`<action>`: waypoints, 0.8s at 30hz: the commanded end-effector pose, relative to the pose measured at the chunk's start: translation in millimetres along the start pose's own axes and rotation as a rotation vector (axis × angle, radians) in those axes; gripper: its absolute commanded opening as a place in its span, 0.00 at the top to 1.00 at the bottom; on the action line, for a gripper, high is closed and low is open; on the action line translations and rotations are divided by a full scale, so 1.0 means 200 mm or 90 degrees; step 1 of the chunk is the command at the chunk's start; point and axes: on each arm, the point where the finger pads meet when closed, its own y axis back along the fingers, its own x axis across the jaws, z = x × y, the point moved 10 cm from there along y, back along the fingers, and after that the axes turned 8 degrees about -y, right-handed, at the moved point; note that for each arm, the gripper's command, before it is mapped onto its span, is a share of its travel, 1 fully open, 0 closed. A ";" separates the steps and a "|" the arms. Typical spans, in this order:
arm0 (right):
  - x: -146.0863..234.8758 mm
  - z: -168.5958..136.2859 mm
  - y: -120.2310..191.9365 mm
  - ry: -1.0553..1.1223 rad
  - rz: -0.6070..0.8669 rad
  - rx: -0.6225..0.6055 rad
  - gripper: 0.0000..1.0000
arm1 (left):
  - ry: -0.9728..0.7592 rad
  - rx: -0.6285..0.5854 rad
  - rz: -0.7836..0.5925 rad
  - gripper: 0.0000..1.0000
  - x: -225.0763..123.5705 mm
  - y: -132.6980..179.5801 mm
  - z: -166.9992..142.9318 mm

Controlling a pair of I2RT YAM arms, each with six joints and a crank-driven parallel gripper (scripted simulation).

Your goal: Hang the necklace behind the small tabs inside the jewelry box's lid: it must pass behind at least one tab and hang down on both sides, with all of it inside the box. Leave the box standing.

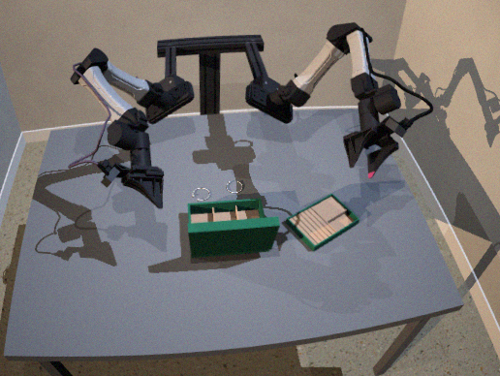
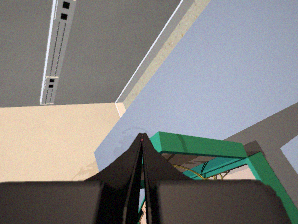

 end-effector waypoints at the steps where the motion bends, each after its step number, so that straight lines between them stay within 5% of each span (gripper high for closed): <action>1: -0.01 0.21 0.07 0.106 0.020 0.065 1.00 | 0.003 -0.020 0.004 0.00 0.01 -0.01 0.04; 10: -0.09 0.65 0.38 0.264 0.071 0.058 1.00 | 0.004 -0.017 0.003 0.00 0.01 0.00 0.04; 14: -0.12 0.67 0.42 0.292 0.072 0.078 1.00 | 0.001 -0.016 0.003 0.00 0.00 0.00 0.03; 24: -0.08 0.83 0.50 0.263 0.068 -0.014 1.00 | 0.002 -0.017 0.000 0.00 0.00 0.00 0.04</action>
